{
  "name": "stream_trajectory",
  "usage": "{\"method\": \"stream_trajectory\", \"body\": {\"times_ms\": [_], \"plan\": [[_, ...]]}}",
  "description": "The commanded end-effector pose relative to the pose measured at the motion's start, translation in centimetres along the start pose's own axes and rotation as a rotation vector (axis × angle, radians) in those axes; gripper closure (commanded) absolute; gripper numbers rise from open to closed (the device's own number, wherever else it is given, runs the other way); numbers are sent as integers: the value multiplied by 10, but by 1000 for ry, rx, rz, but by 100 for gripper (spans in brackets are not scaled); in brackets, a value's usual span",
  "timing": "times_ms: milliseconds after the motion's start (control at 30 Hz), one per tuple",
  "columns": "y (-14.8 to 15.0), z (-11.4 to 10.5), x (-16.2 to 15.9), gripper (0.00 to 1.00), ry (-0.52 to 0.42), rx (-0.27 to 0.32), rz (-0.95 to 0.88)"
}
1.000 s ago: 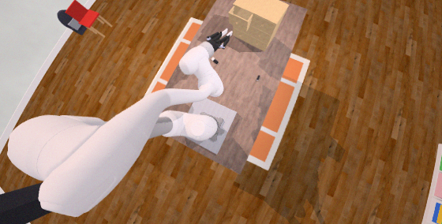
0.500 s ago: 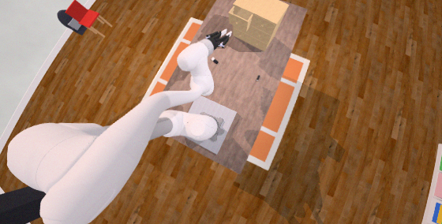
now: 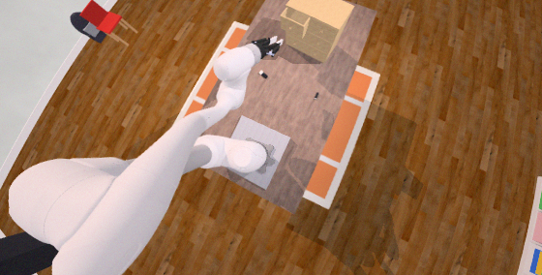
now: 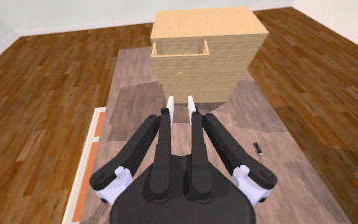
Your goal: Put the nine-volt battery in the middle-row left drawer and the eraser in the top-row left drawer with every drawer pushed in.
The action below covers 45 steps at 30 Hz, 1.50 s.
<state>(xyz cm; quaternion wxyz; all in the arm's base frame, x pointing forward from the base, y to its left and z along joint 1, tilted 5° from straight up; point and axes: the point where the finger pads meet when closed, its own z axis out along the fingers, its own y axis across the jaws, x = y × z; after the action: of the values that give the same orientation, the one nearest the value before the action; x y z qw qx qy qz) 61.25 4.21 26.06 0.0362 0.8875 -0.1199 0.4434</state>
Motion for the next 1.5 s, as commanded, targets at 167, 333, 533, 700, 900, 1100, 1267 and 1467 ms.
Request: {"method": "stream_trajectory", "body": {"times_ms": [167, 333, 533, 700, 900, 1100, 1267, 1467], "plan": [[1, -10, 3, 80, -125, -5, -4], [0, -20, 5, 80, -218, -5, -4], [0, -43, 9, 80, -410, -5, -4], [0, -54, 11, 80, -511, -5, -4], [0, -75, 15, 80, -689, -5, -3], [0, -91, 19, 80, -831, -5, -3], [0, -97, 20, 80, -885, -6, -3], [0, -105, 22, 80, -958, -6, -3]]}}
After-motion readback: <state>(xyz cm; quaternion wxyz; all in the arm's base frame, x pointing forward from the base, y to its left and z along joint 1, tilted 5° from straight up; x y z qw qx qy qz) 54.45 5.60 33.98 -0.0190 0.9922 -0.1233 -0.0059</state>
